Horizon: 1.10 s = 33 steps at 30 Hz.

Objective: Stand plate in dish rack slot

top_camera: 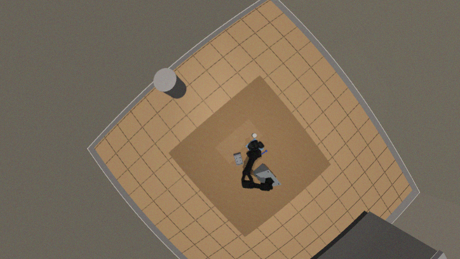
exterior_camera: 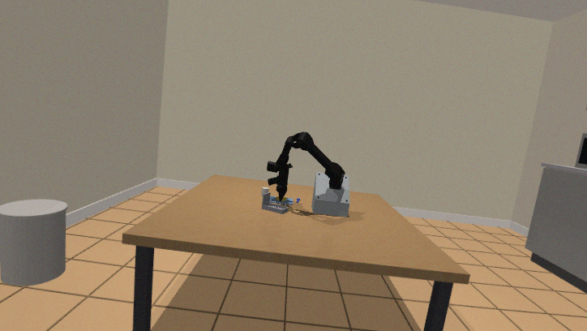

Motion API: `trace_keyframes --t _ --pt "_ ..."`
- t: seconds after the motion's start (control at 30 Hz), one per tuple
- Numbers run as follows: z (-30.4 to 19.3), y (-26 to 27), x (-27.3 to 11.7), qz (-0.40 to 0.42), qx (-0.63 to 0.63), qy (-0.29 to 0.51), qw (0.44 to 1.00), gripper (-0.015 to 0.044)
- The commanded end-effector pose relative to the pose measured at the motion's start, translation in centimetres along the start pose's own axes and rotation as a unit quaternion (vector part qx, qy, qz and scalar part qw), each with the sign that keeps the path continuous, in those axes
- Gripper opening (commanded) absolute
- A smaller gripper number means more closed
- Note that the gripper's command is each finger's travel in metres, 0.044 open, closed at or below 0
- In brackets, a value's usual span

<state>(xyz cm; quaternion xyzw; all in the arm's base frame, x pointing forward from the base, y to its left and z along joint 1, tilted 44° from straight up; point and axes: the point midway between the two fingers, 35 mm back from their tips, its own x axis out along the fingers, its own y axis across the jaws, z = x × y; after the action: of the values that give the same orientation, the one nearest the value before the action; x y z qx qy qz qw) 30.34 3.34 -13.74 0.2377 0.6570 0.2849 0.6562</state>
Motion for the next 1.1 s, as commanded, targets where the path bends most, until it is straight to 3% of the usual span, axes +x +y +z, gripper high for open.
trace_keyframes --t 0.0,0.2,0.57,0.93,1.07 --pt "-0.4 0.0 0.4 0.003 0.006 0.002 1.000 0.0367" --pt "-0.4 0.0 0.4 0.003 0.006 0.002 1.000 0.0367" --pt "-0.4 0.0 0.4 0.003 0.006 0.002 1.000 0.0293" --pt "0.7 -0.7 -4.8 -0.003 0.007 0.001 1.000 0.0004" --pt "0.9 -0.9 -7.5 -0.005 0.007 0.001 1.000 0.0000"
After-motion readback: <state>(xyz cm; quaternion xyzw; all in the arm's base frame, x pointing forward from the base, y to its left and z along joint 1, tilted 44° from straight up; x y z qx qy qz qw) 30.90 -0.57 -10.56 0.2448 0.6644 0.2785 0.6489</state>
